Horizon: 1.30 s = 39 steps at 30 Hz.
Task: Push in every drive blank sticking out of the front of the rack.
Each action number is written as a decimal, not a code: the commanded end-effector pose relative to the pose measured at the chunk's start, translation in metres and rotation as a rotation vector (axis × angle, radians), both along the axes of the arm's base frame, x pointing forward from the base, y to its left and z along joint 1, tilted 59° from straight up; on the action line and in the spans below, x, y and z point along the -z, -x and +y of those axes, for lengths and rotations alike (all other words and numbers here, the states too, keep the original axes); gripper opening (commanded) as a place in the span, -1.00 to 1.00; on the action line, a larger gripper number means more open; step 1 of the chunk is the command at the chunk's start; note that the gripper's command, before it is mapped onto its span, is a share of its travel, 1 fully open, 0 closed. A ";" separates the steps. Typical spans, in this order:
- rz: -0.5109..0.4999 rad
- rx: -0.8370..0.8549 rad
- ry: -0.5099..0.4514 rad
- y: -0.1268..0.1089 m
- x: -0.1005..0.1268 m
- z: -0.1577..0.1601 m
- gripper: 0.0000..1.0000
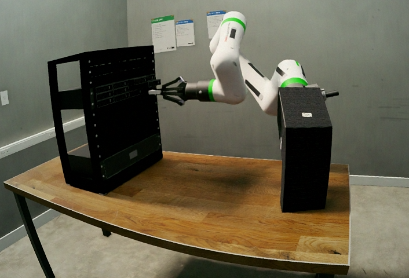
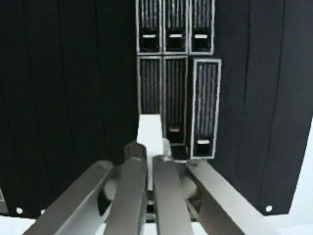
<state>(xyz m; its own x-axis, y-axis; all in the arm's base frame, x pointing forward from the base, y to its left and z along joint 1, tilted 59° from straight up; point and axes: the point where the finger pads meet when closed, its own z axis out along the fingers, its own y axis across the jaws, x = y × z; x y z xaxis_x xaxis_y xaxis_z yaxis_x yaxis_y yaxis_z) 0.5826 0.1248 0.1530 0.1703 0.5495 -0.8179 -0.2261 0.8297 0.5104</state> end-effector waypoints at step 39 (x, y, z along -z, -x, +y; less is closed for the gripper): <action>-0.001 -0.001 -0.001 -0.031 -0.025 0.028 -0.80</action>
